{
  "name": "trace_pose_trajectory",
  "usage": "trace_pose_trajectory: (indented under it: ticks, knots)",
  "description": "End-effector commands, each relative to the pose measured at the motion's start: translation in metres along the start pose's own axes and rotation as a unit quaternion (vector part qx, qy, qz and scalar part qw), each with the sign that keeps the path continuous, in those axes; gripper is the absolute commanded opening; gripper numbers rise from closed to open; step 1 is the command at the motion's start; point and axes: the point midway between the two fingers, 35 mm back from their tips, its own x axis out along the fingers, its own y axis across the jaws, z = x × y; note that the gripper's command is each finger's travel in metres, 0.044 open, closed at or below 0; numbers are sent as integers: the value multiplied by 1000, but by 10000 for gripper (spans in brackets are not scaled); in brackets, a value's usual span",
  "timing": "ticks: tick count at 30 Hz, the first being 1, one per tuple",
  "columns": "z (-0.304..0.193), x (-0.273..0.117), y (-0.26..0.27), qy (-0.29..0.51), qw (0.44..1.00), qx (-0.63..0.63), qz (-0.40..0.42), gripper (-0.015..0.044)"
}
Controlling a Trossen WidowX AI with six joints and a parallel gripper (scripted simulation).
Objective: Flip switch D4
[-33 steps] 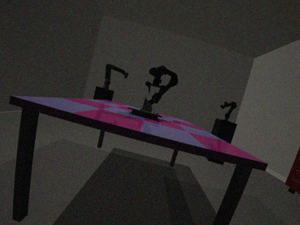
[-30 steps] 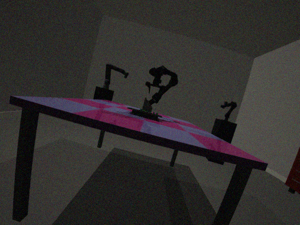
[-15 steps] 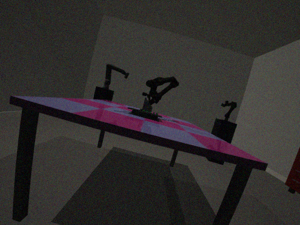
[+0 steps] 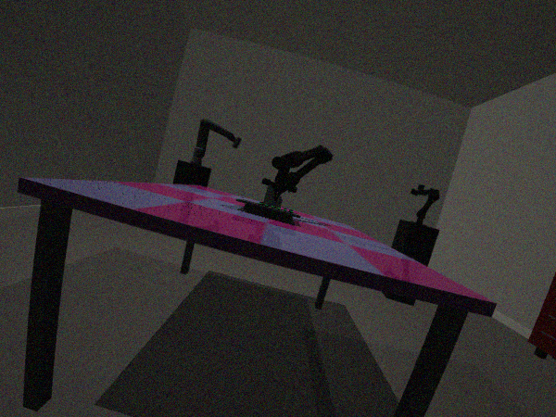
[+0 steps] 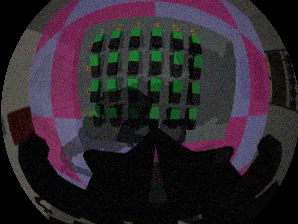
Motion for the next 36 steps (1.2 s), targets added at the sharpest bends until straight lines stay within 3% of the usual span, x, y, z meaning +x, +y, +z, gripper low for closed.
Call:
trace_pose_trajectory:
  ticks: [1, 36]
  knots:
    - [-3, 7, 1, 3, 1000, 5, 5, 0]
    - [-3, 21, 1, 3, 1000, 5, 5, 0]
